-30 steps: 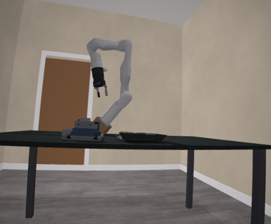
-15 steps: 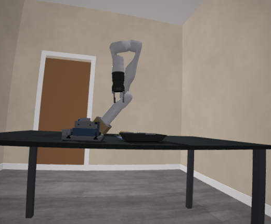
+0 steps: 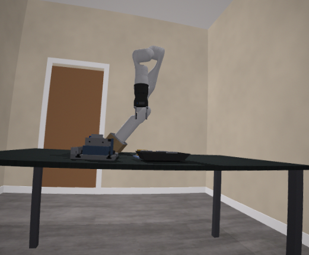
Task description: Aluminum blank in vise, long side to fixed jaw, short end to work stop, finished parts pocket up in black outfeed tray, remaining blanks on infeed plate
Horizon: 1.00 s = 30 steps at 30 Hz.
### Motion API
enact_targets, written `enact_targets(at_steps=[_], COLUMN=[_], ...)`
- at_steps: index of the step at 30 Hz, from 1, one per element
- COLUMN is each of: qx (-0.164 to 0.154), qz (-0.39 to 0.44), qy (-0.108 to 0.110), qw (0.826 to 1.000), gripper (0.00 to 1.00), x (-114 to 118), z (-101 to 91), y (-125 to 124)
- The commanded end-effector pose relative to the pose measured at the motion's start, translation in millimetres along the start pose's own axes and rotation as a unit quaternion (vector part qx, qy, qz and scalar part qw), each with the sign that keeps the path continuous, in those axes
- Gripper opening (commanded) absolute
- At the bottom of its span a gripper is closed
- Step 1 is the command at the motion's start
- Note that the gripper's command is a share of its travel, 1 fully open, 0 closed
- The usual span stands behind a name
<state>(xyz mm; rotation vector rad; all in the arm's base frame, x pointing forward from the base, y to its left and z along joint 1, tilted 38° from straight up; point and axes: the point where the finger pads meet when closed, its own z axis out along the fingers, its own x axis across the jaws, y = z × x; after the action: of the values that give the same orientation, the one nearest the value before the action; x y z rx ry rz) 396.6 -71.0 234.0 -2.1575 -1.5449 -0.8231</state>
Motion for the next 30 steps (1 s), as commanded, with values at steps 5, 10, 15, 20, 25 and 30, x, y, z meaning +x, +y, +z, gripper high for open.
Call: enact_targets(at_steps=[5,10,15,20,25,30], qx=[0.001,-0.001,-0.004,-0.004,-0.006,-0.008], qz=[-0.008,-0.019,-0.029,-0.029,-0.038,-0.045], qy=[-0.004,-0.008,-0.011,-0.011,-0.014,-0.016], qw=[1.0,1.0,1.0,1.0,0.999,0.999], gripper=[1.0,1.0,1.0,1.0,1.0,1.0], x=[7,21,35,35,46,56], z=[1.9,8.2,13.8,13.8,18.7,22.9], y=[-1,1,2,2,2,2])
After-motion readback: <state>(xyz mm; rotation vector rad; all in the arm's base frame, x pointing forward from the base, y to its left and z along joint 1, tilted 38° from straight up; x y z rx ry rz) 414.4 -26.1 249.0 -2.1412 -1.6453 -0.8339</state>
